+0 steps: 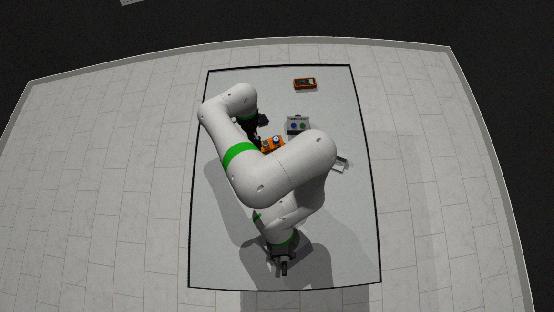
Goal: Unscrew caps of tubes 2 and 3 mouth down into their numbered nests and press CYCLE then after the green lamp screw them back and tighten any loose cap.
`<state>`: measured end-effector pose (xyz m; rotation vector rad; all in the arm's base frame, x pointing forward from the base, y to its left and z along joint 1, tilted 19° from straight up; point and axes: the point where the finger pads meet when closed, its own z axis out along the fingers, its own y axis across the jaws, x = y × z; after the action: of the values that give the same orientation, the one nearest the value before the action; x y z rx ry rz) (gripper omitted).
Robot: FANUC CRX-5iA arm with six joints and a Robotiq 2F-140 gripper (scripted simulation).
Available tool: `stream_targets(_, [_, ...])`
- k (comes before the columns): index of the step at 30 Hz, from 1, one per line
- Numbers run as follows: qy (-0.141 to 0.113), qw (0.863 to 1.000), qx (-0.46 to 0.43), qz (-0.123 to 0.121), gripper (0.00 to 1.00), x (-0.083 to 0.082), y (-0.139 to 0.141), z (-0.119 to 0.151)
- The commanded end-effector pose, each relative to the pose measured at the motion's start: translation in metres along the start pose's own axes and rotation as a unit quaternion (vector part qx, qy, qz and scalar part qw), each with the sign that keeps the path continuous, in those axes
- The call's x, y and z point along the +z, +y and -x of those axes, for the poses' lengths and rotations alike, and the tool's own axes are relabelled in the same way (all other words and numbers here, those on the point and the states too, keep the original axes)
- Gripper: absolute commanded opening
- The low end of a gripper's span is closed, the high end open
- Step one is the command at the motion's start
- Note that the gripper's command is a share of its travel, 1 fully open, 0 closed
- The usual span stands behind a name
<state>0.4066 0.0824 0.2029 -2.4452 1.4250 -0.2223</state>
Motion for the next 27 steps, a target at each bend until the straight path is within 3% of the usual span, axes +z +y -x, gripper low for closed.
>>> stream_targets(1, [-0.008,0.996,-0.089,-0.001,0.41,-0.0007,-0.0002,-0.0004])
stream_targets(5, [-0.007,0.988,-0.152,-0.001,0.41,-0.0007,-0.0002,-0.0005])
stream_targets(12, [-0.007,0.988,-0.152,-0.001,0.41,-0.0007,-0.0003,-0.0005])
stream_targets(13, [-0.007,0.988,-0.152,-0.001,0.30,-0.0007,-0.0003,-0.0005])
stream_targets(27, [-0.008,0.992,-0.128,-0.001,0.30,-0.0007,-0.0003,-0.0005])
